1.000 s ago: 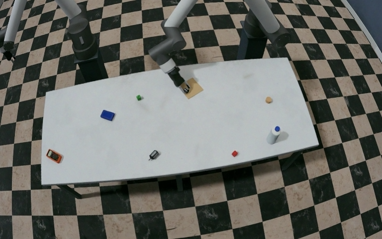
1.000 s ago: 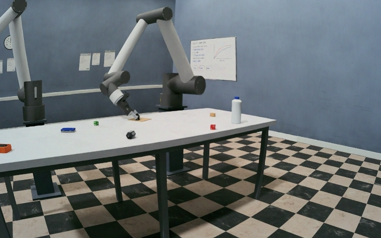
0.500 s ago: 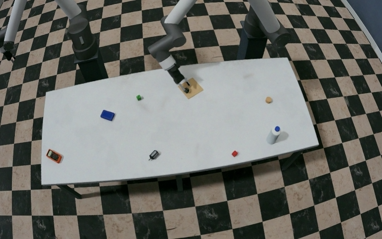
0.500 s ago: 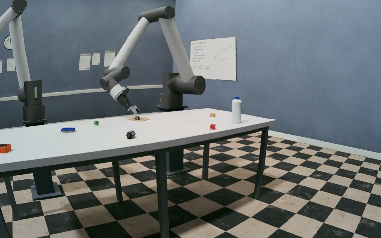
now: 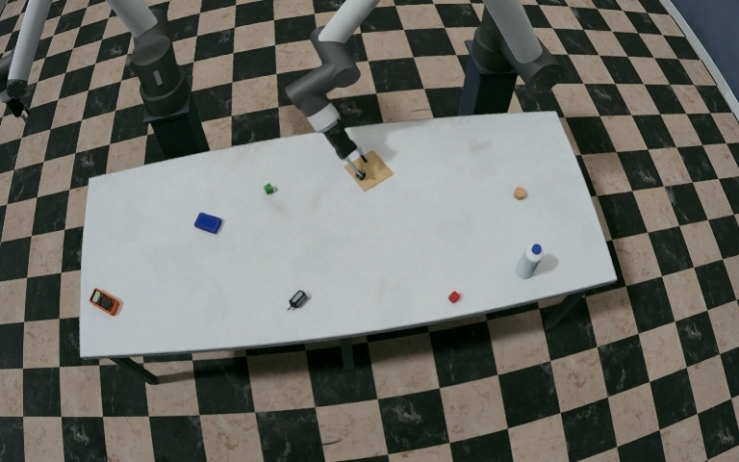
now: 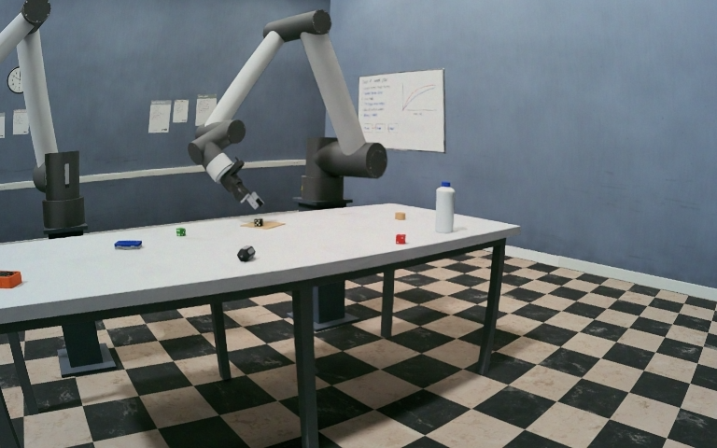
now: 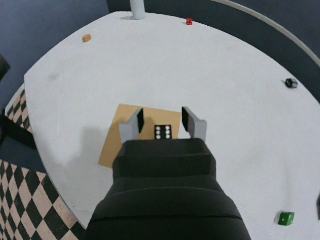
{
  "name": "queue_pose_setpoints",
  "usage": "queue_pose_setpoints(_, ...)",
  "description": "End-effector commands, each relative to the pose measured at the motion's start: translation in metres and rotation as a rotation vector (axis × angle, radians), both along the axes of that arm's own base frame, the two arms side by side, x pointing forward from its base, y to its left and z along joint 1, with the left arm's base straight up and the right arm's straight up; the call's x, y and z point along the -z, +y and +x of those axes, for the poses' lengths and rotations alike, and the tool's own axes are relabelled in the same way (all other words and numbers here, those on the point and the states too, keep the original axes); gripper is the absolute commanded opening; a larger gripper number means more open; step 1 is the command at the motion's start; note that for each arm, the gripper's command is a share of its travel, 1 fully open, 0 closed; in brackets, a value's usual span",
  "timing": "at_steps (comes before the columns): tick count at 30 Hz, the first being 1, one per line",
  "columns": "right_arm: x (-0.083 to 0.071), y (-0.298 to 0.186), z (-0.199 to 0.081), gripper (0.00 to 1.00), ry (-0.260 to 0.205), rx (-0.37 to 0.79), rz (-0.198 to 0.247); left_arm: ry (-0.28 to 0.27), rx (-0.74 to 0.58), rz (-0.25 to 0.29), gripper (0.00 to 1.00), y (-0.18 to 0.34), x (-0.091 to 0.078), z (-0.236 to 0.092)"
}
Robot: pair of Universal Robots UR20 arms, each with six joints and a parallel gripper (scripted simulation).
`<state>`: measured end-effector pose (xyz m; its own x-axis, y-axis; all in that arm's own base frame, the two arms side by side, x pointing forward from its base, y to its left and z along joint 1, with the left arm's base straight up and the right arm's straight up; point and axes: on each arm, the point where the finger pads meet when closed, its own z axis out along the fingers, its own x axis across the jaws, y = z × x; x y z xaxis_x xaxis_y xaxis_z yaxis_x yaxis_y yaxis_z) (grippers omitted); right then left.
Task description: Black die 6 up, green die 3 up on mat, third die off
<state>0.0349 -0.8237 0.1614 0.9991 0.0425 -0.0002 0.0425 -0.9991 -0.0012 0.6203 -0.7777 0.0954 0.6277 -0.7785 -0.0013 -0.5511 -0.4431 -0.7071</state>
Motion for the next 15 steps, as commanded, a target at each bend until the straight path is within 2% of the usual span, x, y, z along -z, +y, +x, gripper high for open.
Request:
queue_pose_setpoints(1, -0.0006, -0.0004, 0.0001, 1.0, 0.0, 0.0, -0.001, 0.025, -0.002, -0.021, 1.0, 0.0002, -0.0016, 0.0004)
queue_pose_setpoints(8, -0.0006, -0.0004, 0.0001, 1.0, 0.0, 0.0, -0.001, 0.179, -0.002, -0.145, 1.0, 0.0012, -0.0029, 0.0018)
queue_pose_setpoints(15, -0.0006, -0.0004, 0.0001, 1.0, 0.0, 0.0, -0.001, 0.204, 0.0, -0.166, 1.0, 0.001, -0.0035, 0.002)
